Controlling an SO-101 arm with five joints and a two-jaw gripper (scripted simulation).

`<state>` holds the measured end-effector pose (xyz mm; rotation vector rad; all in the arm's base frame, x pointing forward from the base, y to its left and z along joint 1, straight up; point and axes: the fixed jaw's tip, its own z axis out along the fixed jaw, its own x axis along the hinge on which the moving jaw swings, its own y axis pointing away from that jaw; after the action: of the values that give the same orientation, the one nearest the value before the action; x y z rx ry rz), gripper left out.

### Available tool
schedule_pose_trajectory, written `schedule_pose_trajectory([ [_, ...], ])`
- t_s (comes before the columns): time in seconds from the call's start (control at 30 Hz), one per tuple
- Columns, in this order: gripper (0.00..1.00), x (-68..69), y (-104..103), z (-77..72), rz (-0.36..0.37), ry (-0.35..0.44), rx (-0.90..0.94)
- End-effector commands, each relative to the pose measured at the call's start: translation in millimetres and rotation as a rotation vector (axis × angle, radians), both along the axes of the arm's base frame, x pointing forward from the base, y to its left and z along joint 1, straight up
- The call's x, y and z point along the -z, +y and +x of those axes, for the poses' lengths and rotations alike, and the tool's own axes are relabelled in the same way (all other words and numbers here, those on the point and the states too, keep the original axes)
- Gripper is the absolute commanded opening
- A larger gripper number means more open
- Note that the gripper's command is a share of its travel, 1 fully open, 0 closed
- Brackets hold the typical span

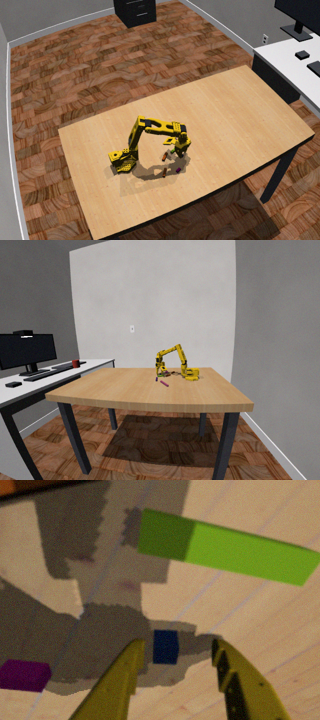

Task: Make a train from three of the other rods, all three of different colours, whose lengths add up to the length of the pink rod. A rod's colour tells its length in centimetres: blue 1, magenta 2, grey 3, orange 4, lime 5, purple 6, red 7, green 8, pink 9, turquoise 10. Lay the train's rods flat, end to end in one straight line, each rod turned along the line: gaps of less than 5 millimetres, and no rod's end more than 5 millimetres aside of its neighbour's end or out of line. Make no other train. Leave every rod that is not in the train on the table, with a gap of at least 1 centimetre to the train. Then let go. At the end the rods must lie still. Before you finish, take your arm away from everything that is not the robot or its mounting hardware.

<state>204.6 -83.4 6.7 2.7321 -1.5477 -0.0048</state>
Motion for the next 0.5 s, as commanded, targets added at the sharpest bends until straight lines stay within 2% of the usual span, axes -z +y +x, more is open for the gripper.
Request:
schedule_pose_trajectory([
  [0.0,0.18,-15.0,-3.0,11.7,-0.03,-0.083,-0.01],
  [0.47,0.11,-15.0,-3.0,11.7,-0.03,-0.083,-0.01],
])
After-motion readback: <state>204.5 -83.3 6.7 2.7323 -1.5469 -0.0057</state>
